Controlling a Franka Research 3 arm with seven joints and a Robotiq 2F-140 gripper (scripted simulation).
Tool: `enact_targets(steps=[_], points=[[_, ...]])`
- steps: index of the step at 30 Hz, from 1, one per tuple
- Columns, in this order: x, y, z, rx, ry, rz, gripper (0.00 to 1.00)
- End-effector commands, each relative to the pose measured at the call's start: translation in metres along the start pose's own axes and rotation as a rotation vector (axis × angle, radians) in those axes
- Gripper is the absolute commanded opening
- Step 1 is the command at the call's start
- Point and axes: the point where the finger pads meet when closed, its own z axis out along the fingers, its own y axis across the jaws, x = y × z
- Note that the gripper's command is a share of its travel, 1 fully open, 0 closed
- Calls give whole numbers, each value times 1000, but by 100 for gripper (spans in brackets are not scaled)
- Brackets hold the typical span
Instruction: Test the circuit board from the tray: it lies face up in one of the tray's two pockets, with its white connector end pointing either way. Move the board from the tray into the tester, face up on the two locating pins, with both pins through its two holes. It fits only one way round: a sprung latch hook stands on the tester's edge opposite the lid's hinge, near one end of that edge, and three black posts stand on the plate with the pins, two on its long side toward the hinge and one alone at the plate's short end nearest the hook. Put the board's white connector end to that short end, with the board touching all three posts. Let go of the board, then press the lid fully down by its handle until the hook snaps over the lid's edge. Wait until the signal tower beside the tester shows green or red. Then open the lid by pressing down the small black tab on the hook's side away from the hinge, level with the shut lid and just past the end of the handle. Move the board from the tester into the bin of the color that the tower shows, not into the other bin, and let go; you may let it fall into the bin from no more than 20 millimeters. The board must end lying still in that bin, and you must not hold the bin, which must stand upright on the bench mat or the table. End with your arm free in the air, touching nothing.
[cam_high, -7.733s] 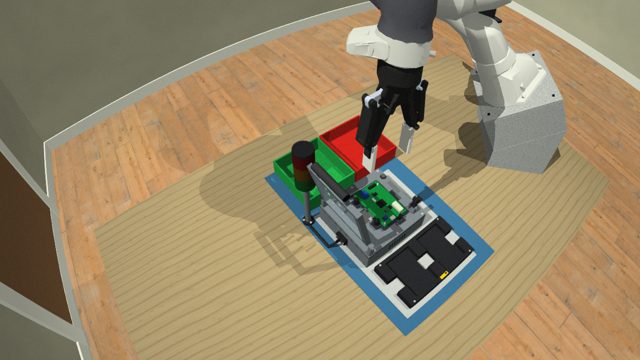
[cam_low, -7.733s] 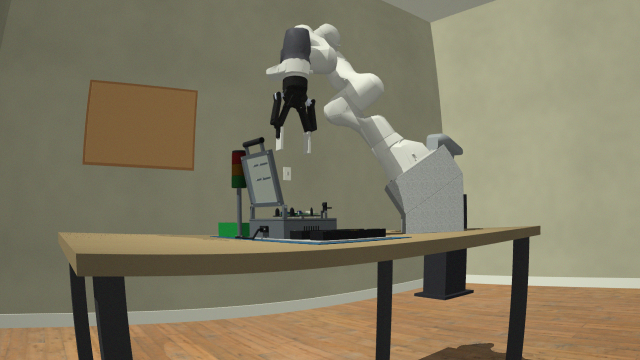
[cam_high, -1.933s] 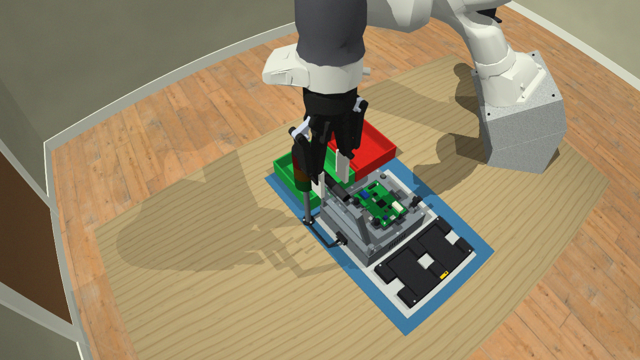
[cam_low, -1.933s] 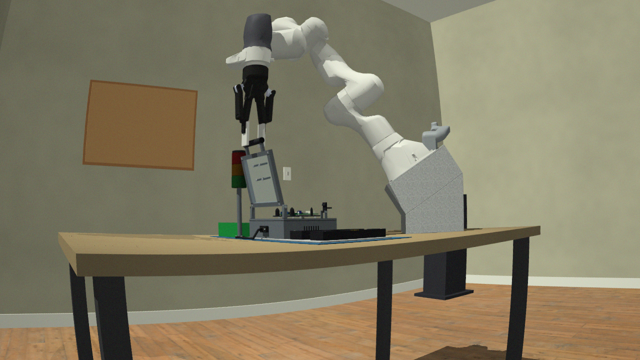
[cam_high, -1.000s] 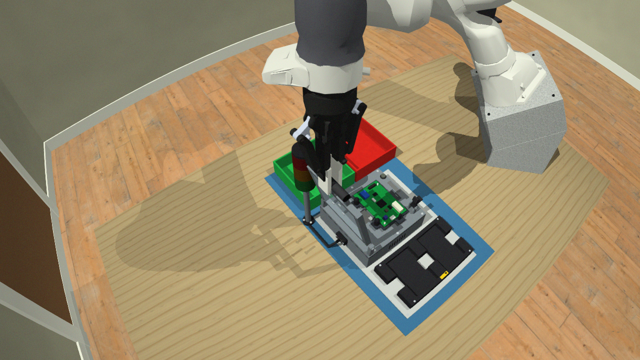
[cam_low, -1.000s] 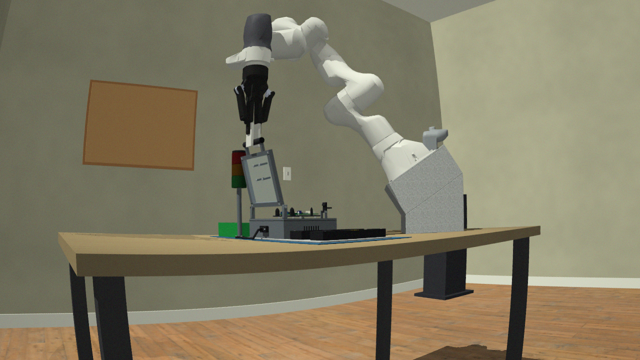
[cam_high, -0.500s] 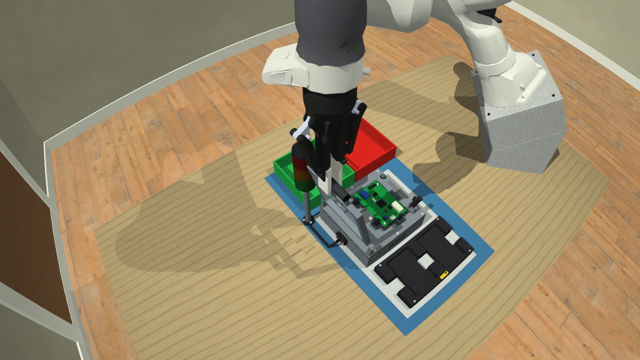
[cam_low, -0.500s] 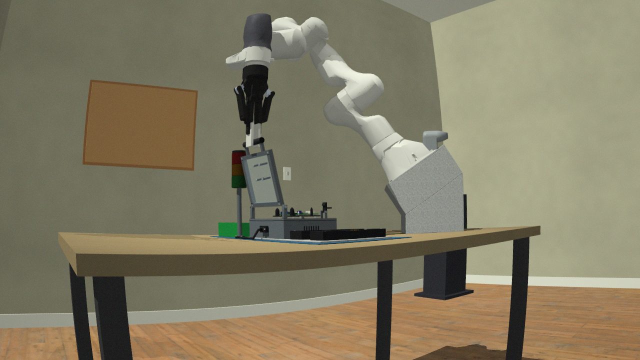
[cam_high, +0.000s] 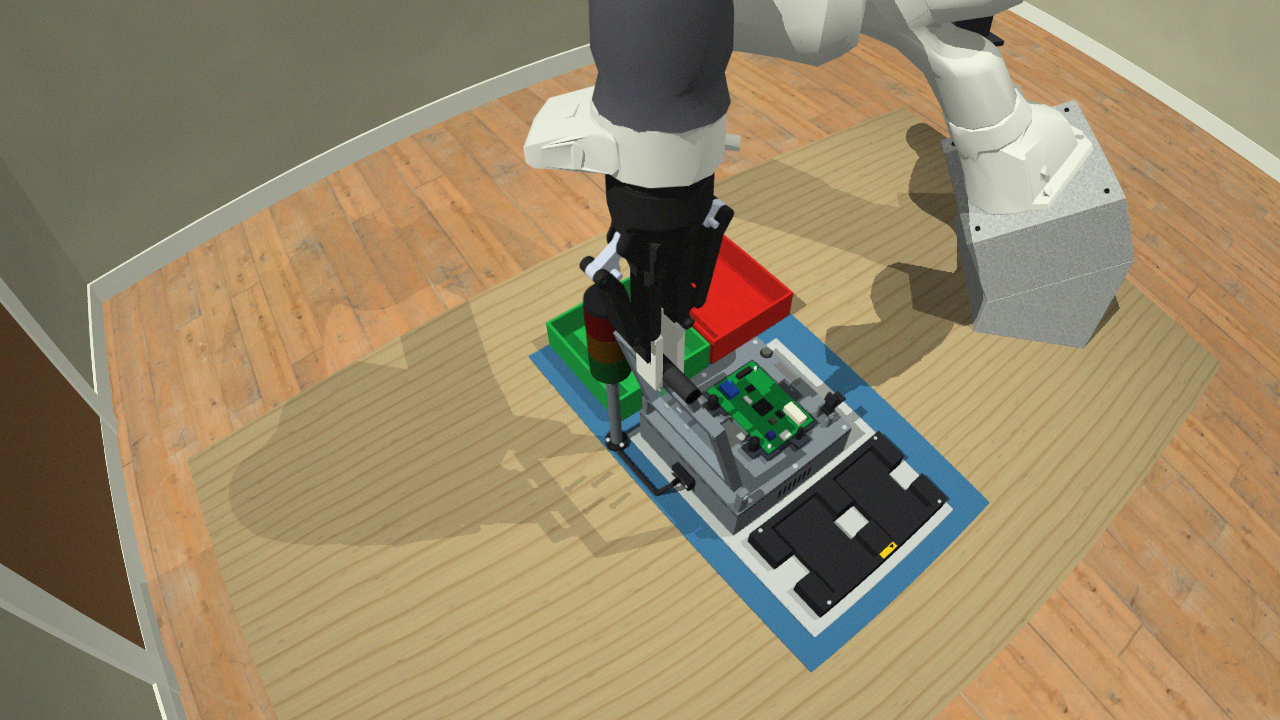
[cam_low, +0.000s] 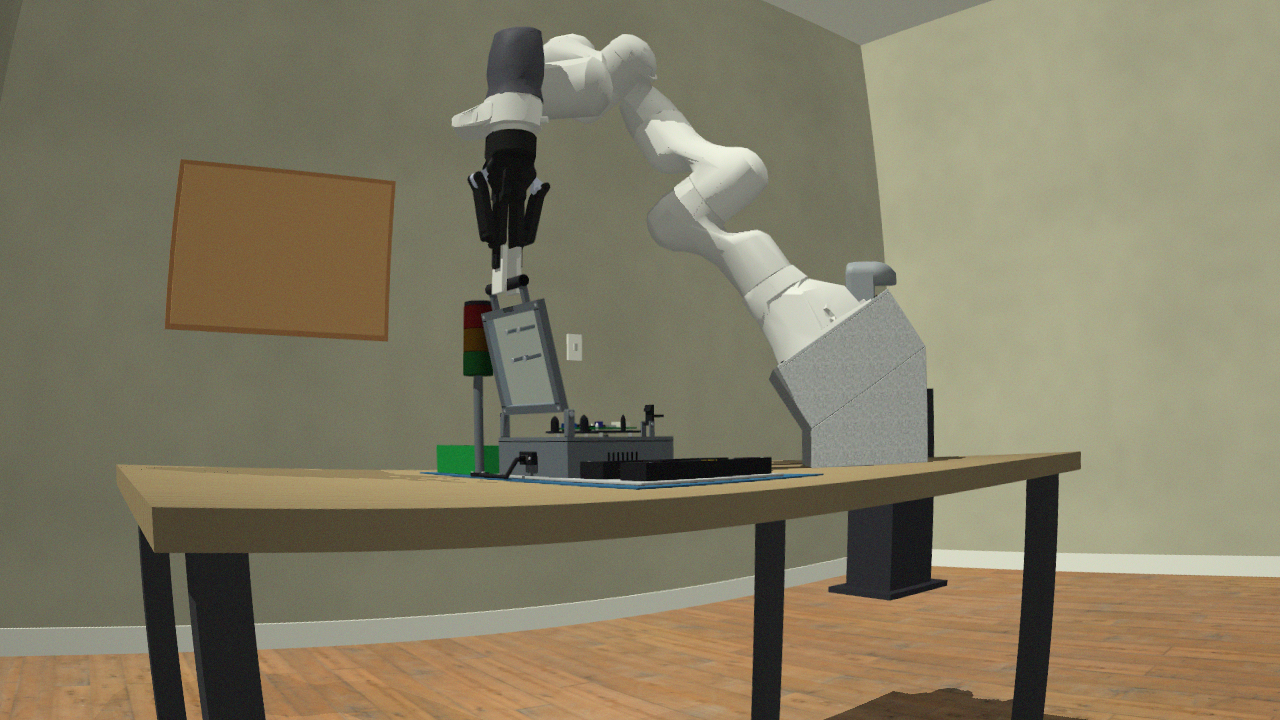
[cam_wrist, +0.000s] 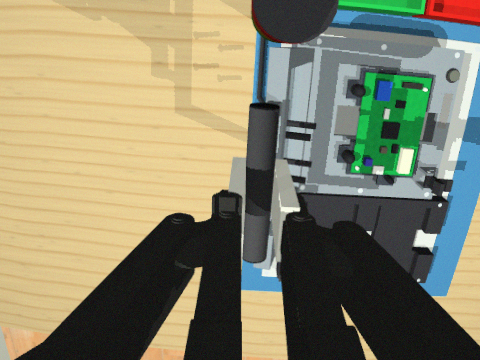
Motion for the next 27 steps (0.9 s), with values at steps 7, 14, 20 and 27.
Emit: enact_targets(steps=[7, 14, 20, 27], points=[[0, 2, 0, 1, 0, 3, 0], [0, 6, 0, 1, 0, 3, 0], [0, 10, -1, 1, 0, 3, 0], [0, 18, -3, 1, 0, 3, 0]])
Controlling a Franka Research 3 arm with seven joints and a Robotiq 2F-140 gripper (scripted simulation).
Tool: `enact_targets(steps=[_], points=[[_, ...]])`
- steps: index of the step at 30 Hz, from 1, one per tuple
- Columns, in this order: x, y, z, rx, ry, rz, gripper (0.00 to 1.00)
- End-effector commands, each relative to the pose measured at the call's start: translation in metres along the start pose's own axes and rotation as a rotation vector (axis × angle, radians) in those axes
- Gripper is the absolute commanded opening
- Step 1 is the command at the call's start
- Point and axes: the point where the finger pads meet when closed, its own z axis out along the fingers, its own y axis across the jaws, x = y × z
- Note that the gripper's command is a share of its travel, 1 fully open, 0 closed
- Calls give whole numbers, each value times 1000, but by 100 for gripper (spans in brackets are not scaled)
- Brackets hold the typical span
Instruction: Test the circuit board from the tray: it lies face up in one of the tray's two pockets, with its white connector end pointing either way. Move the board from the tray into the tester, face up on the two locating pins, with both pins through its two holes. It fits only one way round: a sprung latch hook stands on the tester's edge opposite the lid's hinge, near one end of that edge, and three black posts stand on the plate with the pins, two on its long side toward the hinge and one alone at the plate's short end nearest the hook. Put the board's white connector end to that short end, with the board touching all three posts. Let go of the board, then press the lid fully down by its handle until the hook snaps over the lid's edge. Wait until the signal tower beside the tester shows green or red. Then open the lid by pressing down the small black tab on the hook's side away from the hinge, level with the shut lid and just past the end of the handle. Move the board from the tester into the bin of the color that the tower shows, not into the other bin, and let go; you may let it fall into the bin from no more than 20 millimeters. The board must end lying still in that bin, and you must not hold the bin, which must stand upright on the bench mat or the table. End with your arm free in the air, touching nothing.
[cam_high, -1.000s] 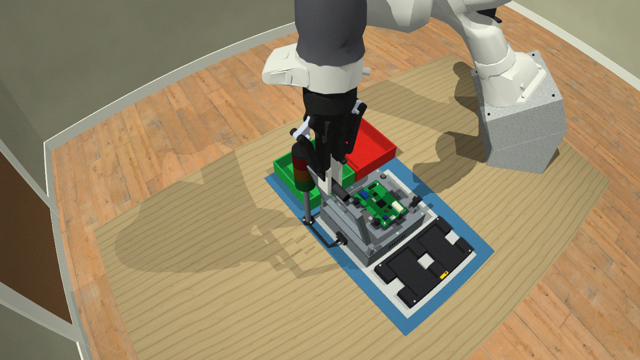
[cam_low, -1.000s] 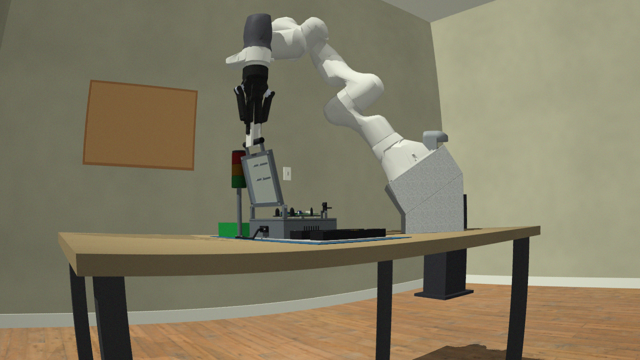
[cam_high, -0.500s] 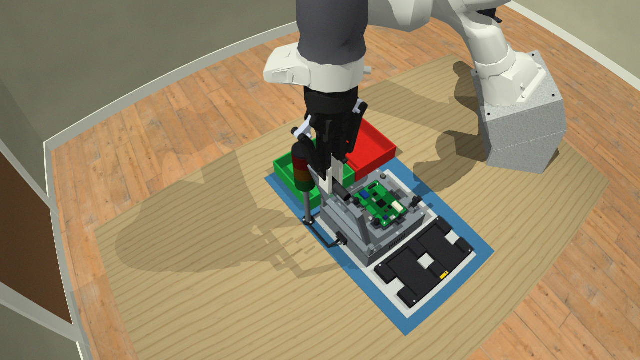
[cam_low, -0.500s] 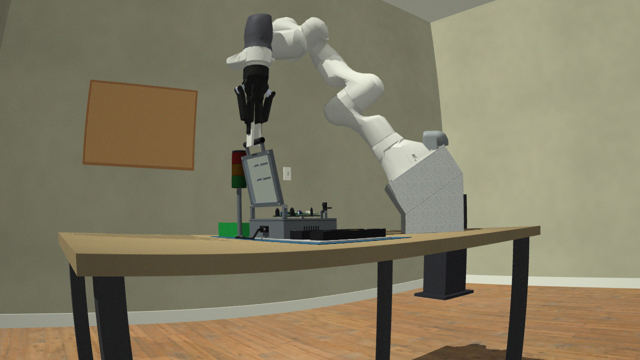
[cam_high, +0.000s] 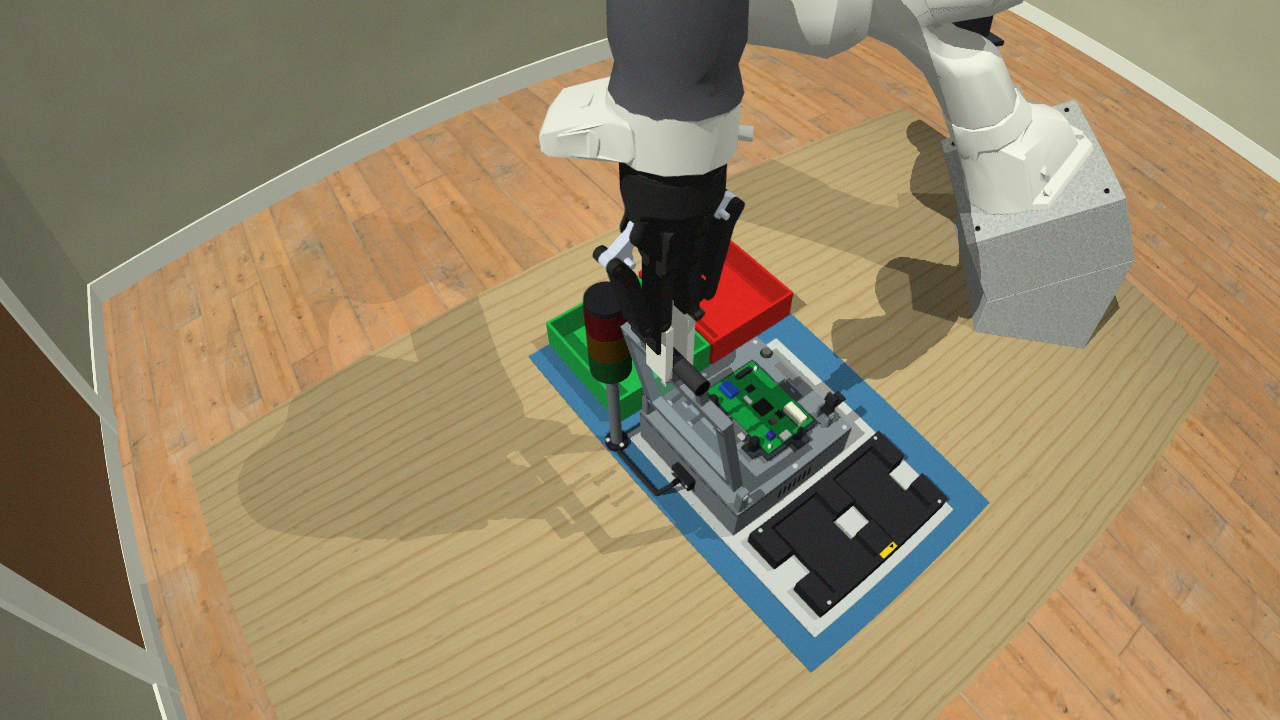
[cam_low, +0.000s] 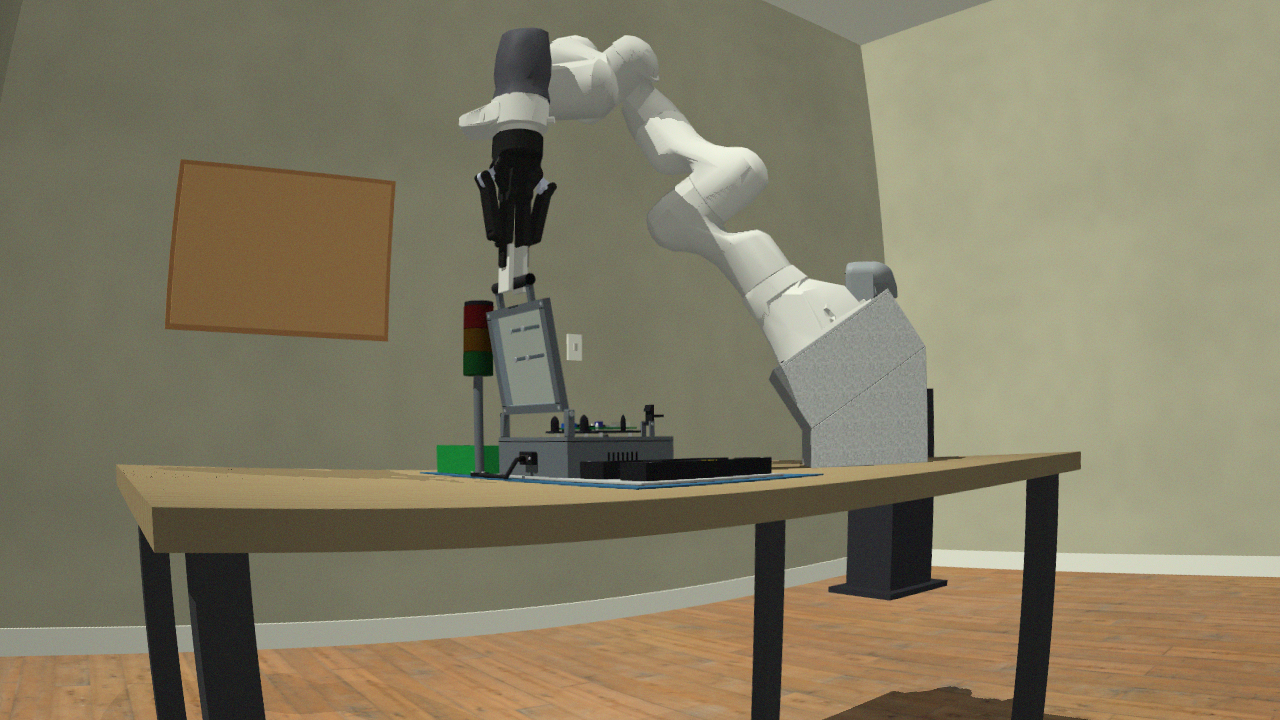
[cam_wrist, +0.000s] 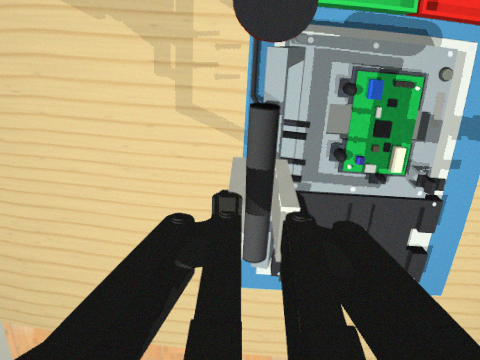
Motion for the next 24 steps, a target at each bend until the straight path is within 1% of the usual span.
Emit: enact_targets(steps=[1, 6, 21, 24], points=[[0, 9, 0, -8, 5, 5, 0], [0, 13, -1, -8, 5, 5, 0], [0, 44, -3, -8, 5, 5, 0], [0, 46, -3, -8, 5, 5, 0]])
